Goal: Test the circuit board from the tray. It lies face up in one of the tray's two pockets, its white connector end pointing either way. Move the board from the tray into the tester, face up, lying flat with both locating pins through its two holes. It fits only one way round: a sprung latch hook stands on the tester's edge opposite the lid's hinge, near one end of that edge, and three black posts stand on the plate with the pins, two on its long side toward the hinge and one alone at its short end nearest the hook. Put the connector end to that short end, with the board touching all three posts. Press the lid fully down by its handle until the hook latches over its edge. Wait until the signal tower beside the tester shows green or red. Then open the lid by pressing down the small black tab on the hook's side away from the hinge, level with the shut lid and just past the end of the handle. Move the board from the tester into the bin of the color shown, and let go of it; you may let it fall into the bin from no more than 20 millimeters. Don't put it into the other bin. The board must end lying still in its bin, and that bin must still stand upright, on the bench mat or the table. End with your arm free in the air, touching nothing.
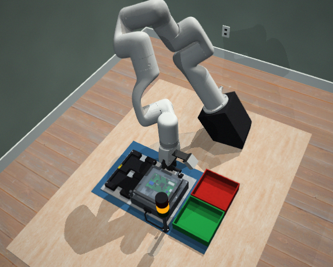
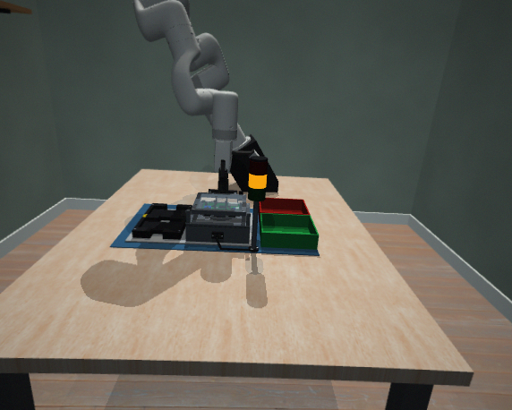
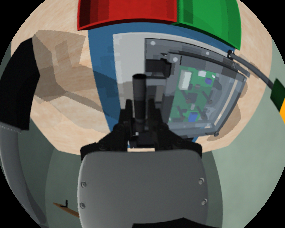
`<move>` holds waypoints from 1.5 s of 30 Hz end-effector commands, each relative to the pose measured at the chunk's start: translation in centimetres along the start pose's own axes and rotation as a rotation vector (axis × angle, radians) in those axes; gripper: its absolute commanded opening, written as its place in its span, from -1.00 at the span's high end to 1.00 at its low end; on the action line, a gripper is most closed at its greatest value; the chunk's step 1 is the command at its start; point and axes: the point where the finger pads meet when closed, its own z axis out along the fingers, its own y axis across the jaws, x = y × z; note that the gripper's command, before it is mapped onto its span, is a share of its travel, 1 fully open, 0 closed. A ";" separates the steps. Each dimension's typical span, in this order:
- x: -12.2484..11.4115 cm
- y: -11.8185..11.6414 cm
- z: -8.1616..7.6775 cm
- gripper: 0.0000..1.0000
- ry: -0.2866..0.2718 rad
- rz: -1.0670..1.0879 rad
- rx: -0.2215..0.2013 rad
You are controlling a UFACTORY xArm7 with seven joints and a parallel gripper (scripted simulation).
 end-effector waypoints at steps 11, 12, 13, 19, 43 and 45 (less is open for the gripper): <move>0.0 0.1 -6.2 0.56 0.001 -0.001 -0.001; 0.0 0.1 -6.7 0.56 0.001 -0.001 -0.001; 0.0 0.1 -7.0 0.56 0.001 -0.001 -0.001; 0.0 0.1 -8.2 0.56 0.001 -0.001 -0.001; 0.0 0.1 -8.8 -1.00 0.001 -0.001 -0.001; 0.0 0.1 -8.8 -1.00 0.001 -0.001 -0.001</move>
